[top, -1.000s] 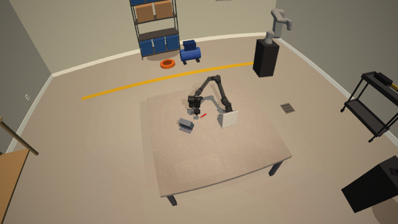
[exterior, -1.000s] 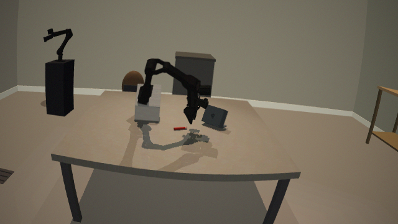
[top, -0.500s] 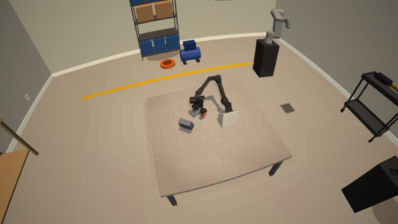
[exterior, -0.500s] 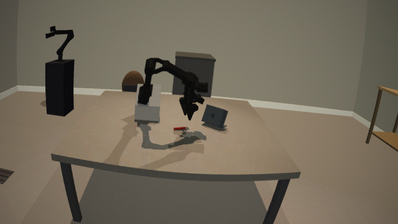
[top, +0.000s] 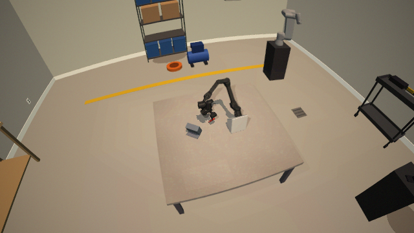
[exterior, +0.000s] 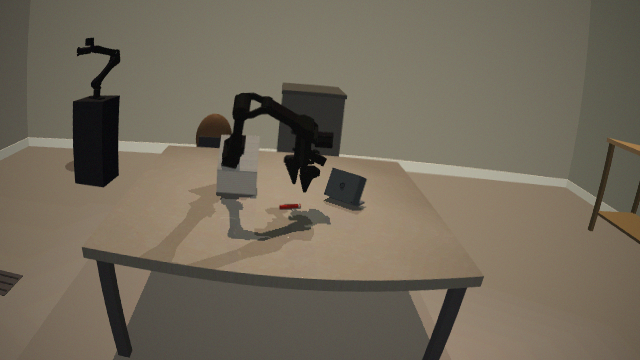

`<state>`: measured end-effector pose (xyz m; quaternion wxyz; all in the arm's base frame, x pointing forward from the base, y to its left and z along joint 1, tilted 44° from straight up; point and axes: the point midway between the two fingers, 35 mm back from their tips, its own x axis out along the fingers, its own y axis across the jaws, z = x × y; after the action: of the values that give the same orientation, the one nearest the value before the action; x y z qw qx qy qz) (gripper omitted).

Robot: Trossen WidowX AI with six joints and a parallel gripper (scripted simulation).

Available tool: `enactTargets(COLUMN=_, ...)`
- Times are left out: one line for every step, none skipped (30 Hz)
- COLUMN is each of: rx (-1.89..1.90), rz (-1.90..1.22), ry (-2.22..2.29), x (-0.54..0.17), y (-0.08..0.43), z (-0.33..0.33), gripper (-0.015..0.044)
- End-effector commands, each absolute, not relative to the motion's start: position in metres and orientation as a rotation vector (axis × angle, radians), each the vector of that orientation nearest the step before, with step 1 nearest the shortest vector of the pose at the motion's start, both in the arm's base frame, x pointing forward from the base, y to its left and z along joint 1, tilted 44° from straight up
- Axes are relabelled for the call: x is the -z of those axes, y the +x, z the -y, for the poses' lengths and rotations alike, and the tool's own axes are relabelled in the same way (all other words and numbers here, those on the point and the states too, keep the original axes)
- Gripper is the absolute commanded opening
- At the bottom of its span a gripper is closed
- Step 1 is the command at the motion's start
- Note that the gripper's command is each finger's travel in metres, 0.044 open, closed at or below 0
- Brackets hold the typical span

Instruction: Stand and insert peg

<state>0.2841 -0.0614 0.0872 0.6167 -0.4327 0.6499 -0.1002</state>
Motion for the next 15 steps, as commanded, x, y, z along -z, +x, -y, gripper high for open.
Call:
enactTargets(rx=0.223, rz=-1.505, ry=-0.995, x=-0.082, y=0.284, z=0.066, gripper=0.0440)
enactTargets(rx=0.223, rz=-1.505, ry=-0.995, x=-0.080, y=0.285, z=0.067, gripper=0.0440)
enactTargets(rx=0.223, rz=-1.505, ry=-0.994, x=-0.079, y=0.285, z=0.068, gripper=0.0440)
enactTargets(rx=0.223, rz=-1.505, ry=-0.994, x=-0.078, y=0.285, z=0.069, gripper=0.0440)
enactTargets(rx=0.223, rz=-1.505, ry=-0.994, x=-0.077, y=0.286, z=0.070, gripper=0.0440)
enactTargets(rx=0.223, rz=-1.505, ry=-0.994, x=-0.075, y=0.286, z=0.071, gripper=0.0440)
enactTargets(rx=0.223, rz=-1.505, ry=-0.994, x=-0.074, y=0.286, z=0.072, gripper=0.0440)
enactTargets(rx=0.222, rz=-1.505, ry=-0.994, x=-0.073, y=0.287, z=0.073, gripper=0.0440)
enactTargets(rx=0.222, rz=-1.505, ry=-0.994, x=-0.072, y=0.287, z=0.074, gripper=0.0440)
enactTargets(rx=0.222, rz=-1.505, ry=-0.994, x=-0.071, y=0.287, z=0.075, gripper=0.0440)
enactTargets(rx=0.222, rz=-1.505, ry=-0.994, x=-0.070, y=0.287, z=0.076, gripper=0.0440)
enactTargets(rx=0.222, rz=-1.505, ry=-0.994, x=-0.068, y=0.288, z=0.077, gripper=0.0440)
enactTargets(rx=0.222, rz=-1.505, ry=-0.994, x=-0.067, y=0.288, z=0.078, gripper=0.0440)
enactTargets(rx=0.222, rz=-1.505, ry=-0.994, x=-0.066, y=0.288, z=0.080, gripper=0.0440)
enactTargets(rx=0.222, rz=-1.505, ry=-0.994, x=-0.065, y=0.288, z=0.081, gripper=0.0440)
